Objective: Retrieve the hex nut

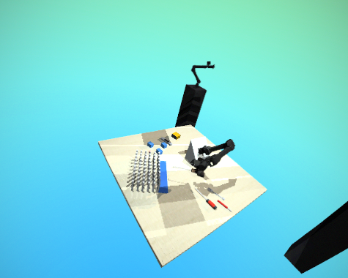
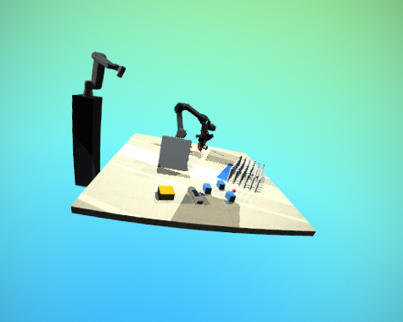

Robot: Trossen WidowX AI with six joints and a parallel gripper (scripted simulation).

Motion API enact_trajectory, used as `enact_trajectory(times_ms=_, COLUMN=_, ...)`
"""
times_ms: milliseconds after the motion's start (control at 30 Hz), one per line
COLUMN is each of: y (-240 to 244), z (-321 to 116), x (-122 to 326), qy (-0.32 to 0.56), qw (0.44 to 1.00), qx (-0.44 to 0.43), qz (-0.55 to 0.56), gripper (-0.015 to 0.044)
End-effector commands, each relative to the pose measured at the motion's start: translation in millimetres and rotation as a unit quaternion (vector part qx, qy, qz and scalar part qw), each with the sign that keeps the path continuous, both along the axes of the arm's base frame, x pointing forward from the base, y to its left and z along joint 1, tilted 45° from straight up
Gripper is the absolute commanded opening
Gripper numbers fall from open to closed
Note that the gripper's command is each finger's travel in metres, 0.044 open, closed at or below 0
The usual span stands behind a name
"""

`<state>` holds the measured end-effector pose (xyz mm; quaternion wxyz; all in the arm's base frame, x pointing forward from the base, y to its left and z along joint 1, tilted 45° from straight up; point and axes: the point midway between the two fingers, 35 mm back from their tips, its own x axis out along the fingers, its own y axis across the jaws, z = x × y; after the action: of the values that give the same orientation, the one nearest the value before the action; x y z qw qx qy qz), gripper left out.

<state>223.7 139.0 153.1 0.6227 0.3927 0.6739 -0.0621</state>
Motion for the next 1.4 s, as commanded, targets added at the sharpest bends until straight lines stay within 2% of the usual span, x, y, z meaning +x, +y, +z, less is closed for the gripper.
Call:
enact_trajectory(times_ms=0, y=11.1, z=9.3, x=-4.4, qy=0.0, qw=1.0, qx=-0.01, qz=-0.005, gripper=0.0)
enact_trajectory(times_ms=733, y=67.7, z=53.6, x=-53.5, qy=0.005, qw=0.998, qx=-0.042, qz=-0.034, gripper=0.0)
enact_trajectory(times_ms=1367, y=98.1, z=92.6, x=-109.3, qy=-0.008, qw=0.998, qx=-0.038, qz=-0.055, gripper=0.0)
